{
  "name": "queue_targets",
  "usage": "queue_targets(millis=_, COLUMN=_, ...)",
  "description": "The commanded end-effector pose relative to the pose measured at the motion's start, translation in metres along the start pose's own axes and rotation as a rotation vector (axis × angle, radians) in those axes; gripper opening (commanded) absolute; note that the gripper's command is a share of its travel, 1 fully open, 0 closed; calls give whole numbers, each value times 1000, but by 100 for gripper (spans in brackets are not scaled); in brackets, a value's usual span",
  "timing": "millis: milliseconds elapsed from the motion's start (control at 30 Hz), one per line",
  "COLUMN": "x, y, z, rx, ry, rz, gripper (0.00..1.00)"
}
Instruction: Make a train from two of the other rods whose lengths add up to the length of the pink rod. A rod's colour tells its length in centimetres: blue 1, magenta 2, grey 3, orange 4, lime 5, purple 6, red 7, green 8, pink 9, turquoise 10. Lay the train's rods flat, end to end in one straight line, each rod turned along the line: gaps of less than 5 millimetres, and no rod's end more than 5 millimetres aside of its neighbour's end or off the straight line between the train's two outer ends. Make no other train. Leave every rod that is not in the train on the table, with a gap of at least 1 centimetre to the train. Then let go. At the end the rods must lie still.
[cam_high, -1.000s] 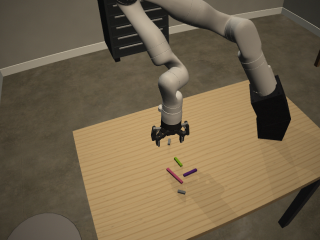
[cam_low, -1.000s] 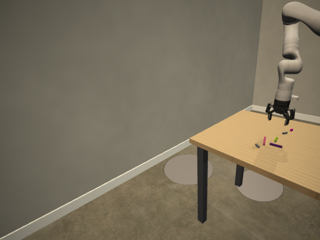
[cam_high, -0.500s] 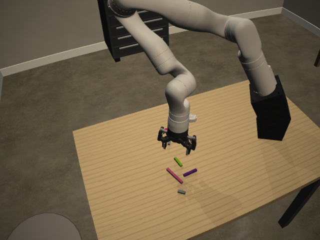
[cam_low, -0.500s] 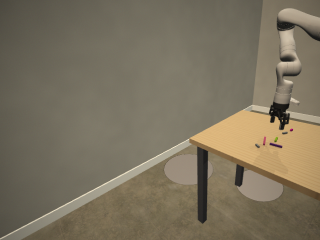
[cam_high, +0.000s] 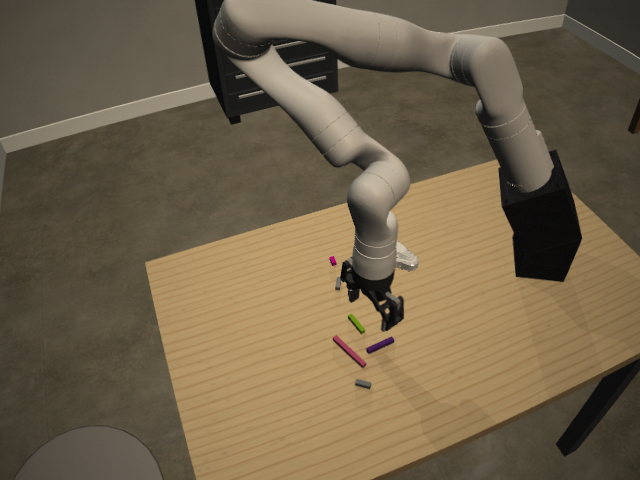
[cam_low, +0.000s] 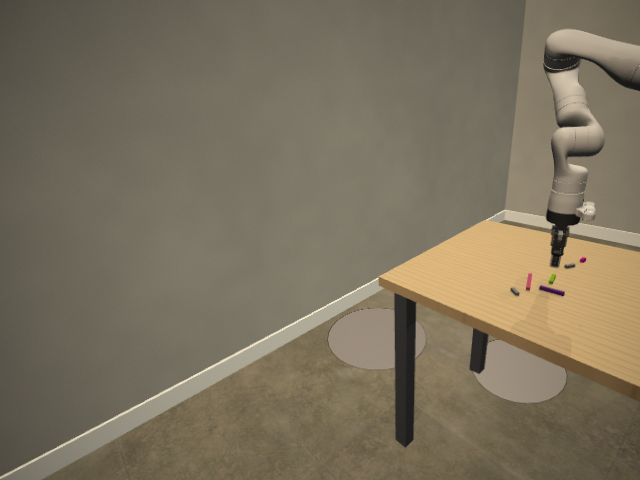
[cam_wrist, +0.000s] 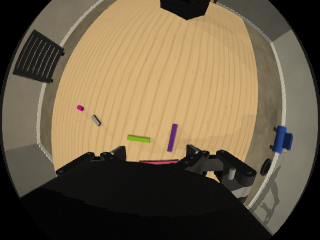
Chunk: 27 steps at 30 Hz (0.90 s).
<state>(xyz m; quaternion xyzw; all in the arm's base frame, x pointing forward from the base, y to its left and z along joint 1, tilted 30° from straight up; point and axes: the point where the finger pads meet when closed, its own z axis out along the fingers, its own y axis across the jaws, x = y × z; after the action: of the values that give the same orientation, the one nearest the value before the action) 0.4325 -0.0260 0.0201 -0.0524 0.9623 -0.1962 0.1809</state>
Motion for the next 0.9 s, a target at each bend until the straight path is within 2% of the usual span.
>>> queue_targets(millis=0, x=3, y=14, z=1, rx=-5, ry=-6, rz=78, gripper=100)
queue_targets(millis=267, x=6, y=26, z=1, rx=-14, ry=4, rz=201, gripper=100)
queue_targets(millis=633, x=6, y=28, z=1, rx=-15, ry=6, rz=222, gripper=100)
queue_targets(millis=667, x=6, y=28, z=1, rx=-15, ry=6, rz=222, gripper=24)
queue_targets(millis=867, x=6, y=28, z=1, rx=-15, ry=6, rz=222, gripper=24)
